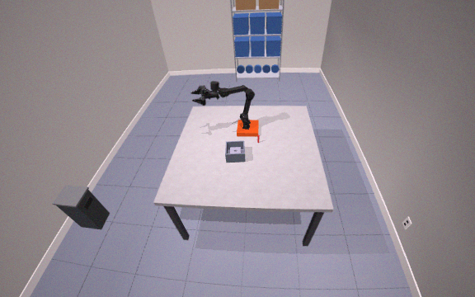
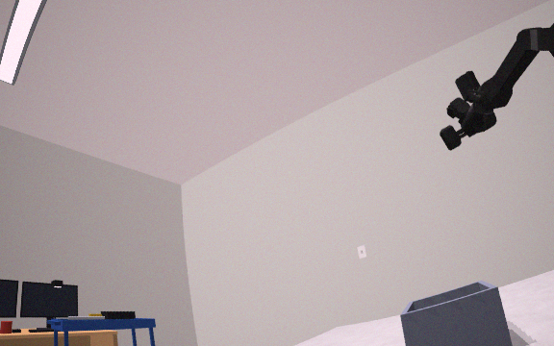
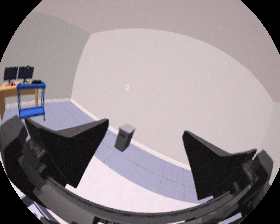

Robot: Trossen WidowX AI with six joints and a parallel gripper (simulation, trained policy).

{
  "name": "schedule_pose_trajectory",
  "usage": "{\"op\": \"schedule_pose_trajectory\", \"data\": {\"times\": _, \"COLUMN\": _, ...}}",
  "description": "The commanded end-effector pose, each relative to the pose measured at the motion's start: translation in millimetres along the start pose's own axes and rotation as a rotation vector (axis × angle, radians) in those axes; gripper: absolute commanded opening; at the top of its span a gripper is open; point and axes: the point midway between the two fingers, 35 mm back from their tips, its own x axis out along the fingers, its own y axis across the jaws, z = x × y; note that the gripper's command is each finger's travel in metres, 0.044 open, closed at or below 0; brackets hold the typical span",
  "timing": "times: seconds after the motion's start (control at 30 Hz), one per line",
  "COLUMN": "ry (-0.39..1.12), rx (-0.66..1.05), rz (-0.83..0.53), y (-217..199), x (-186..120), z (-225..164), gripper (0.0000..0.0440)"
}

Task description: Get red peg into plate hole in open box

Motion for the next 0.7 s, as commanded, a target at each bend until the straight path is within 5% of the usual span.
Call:
{"op": "schedule_pose_trajectory", "data": {"times": 0.0, "ry": 0.078, "rx": 0.051, "rz": 0.07, "y": 30, "x": -7, "z": -18, "gripper": 0.044}}
{"op": "schedule_pose_trajectory", "data": {"times": 0.67, "ry": 0.584, "rx": 0.306, "rz": 0.418, "y": 184, "x": -119, "z": -93, "gripper": 0.044}}
